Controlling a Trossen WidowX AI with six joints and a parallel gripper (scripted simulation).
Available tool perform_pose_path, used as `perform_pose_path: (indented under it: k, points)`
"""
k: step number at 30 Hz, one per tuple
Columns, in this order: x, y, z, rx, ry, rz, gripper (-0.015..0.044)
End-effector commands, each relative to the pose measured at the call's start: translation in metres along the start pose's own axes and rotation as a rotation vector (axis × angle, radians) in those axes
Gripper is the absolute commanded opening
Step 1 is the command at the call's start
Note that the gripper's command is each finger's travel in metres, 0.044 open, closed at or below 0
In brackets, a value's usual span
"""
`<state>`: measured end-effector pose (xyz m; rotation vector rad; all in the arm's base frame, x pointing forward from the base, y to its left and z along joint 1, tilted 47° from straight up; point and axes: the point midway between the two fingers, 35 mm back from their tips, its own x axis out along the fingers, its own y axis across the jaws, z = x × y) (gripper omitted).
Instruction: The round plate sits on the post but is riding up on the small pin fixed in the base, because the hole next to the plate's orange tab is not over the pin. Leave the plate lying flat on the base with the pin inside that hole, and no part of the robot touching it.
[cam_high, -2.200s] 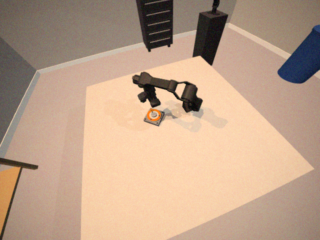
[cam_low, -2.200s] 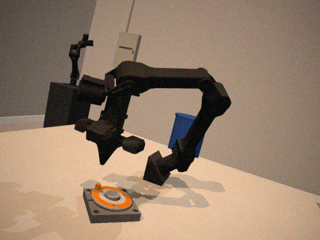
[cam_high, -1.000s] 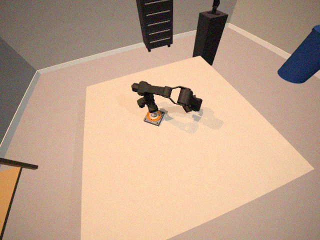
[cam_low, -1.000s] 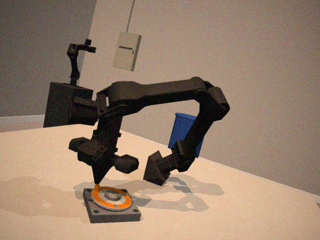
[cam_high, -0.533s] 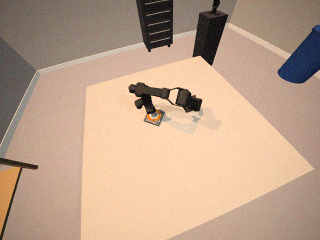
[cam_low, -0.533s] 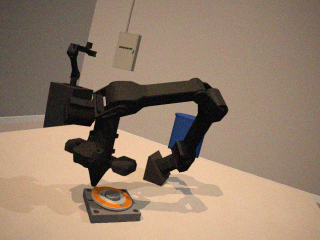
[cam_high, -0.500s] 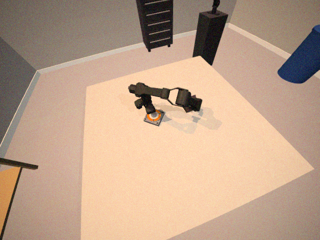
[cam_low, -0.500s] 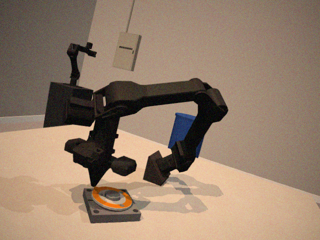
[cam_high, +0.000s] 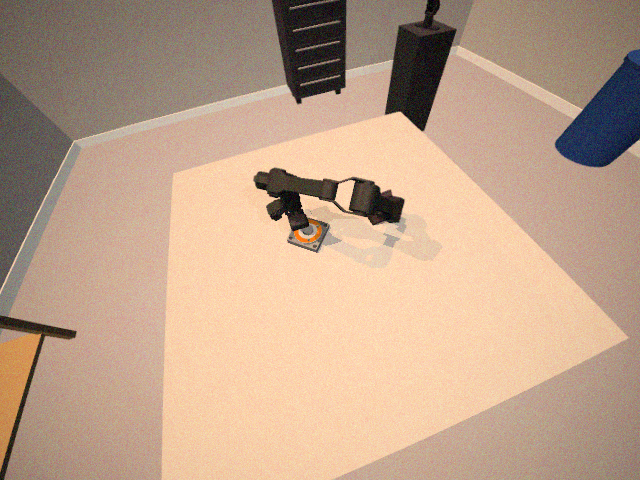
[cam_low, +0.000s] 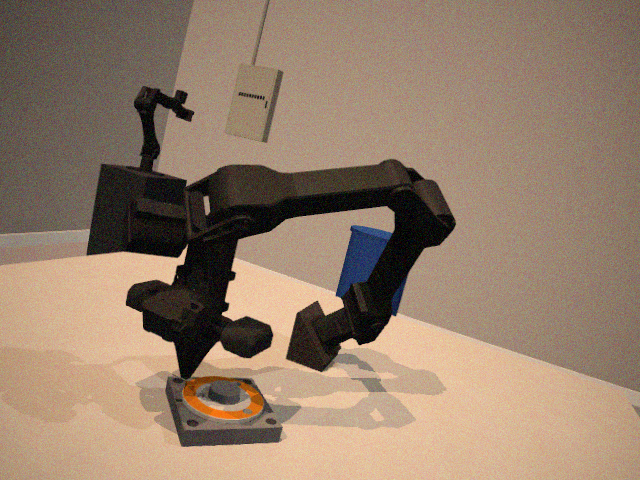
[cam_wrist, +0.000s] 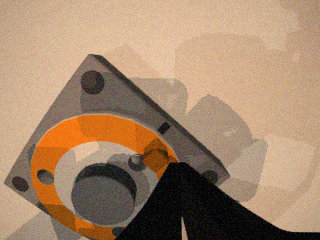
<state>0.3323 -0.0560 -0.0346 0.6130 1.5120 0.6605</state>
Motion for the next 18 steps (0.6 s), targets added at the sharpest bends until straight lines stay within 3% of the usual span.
perform_pose_path:
  k: [1, 14, 18]
  points:
    - [0.003, 0.004, 0.003, 0.002, 0.006, 0.004, 0.0]
    - [-0.044, 0.002, 0.005, 0.002, 0.006, 0.003, 0.0]
    - [-0.04, 0.002, 0.005, 0.006, -0.005, 0.002, 0.0]
